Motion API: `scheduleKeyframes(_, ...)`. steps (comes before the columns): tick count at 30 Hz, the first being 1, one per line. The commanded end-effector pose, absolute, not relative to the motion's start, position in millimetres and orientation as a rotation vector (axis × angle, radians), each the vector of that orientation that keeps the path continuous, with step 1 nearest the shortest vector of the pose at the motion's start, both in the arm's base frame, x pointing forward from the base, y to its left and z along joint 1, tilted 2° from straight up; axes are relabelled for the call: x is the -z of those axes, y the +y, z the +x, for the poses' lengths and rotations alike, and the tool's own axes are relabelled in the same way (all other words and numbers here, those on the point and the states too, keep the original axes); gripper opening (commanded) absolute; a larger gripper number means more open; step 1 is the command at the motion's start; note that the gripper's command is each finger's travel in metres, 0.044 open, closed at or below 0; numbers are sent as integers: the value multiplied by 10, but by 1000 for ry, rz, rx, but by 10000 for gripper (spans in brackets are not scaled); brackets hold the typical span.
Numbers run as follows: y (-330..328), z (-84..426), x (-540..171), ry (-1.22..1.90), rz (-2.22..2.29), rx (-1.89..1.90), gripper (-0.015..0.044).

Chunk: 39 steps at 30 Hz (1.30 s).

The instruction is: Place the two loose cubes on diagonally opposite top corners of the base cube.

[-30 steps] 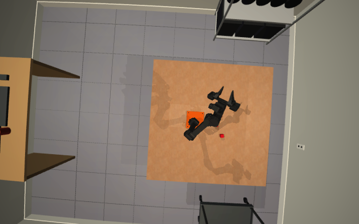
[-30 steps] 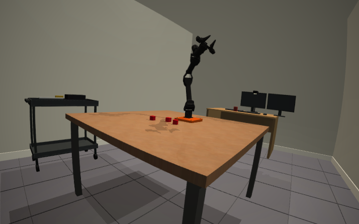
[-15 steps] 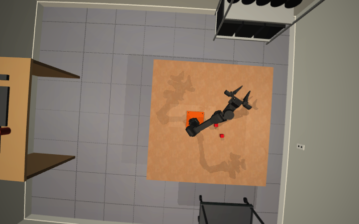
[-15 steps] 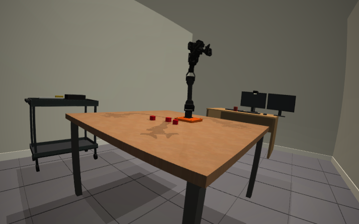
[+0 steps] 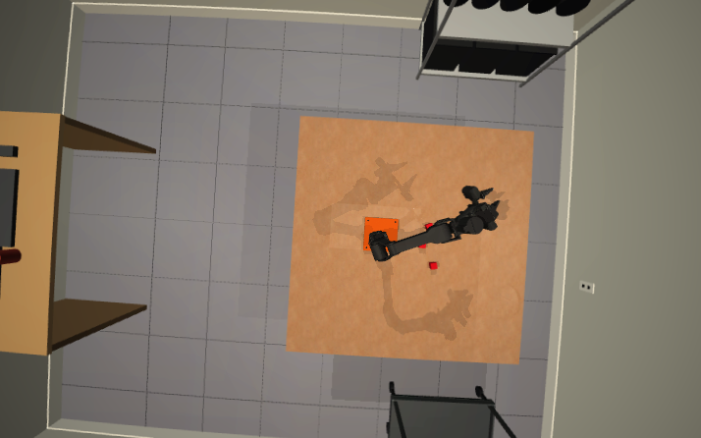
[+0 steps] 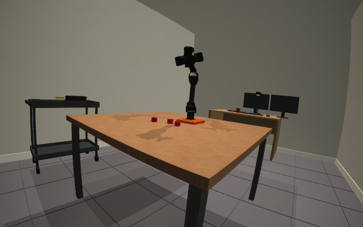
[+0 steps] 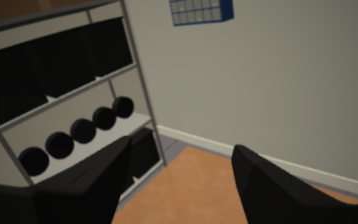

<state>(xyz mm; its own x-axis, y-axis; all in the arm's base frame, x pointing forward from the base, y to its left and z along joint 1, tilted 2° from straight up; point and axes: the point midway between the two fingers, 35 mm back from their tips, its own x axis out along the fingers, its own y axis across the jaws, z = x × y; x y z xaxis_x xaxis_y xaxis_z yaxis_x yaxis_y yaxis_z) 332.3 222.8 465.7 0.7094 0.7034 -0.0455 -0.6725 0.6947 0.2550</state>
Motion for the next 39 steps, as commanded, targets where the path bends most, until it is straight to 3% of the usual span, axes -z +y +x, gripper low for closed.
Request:
scheduleKeyframes(1, 2033, 3572, -4367, 268, 282, -661, 265)
scheduleKeyframes(20, 751, 4141, -2988, 771, 580, -55, 265)
scheduleKeyframes(39, -576, 3705, -1912, 1132, 903, 654, 265)
